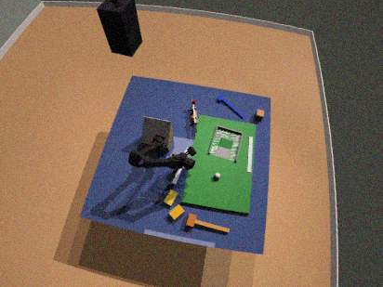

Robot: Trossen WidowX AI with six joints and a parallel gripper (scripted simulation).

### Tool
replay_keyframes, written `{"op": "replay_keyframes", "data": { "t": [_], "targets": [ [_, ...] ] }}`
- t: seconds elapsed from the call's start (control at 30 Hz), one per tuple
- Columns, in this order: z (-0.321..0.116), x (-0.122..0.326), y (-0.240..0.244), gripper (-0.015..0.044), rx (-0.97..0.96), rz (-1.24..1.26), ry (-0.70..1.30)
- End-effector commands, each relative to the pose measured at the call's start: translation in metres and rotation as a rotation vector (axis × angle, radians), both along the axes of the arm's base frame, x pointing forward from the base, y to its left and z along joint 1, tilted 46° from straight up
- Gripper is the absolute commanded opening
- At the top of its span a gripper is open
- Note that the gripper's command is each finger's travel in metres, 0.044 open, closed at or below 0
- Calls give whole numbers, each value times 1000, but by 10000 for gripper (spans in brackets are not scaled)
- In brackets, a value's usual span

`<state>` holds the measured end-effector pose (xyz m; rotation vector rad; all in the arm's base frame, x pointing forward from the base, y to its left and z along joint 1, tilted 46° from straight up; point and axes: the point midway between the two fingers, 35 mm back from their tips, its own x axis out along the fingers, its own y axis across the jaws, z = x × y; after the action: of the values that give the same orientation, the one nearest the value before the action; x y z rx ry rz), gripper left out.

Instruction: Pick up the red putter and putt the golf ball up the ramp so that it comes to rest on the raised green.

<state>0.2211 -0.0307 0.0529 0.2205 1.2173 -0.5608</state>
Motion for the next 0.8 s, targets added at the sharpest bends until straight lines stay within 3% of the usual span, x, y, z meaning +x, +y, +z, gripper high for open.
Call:
{"op": "replay_keyframes", "data": {
  "t": [0.0, 0.27, 0.6, 0.77],
  "targets": [
    [-19, 18, 38, 440, -89, 439, 211],
    [-72, 29, 117, 440, -247, 1252, 581],
    [-157, -1, 198, 440, -420, 2164, 1039],
    [-171, -7, 206, 440, -440, 2288, 1113]
  ]
}}
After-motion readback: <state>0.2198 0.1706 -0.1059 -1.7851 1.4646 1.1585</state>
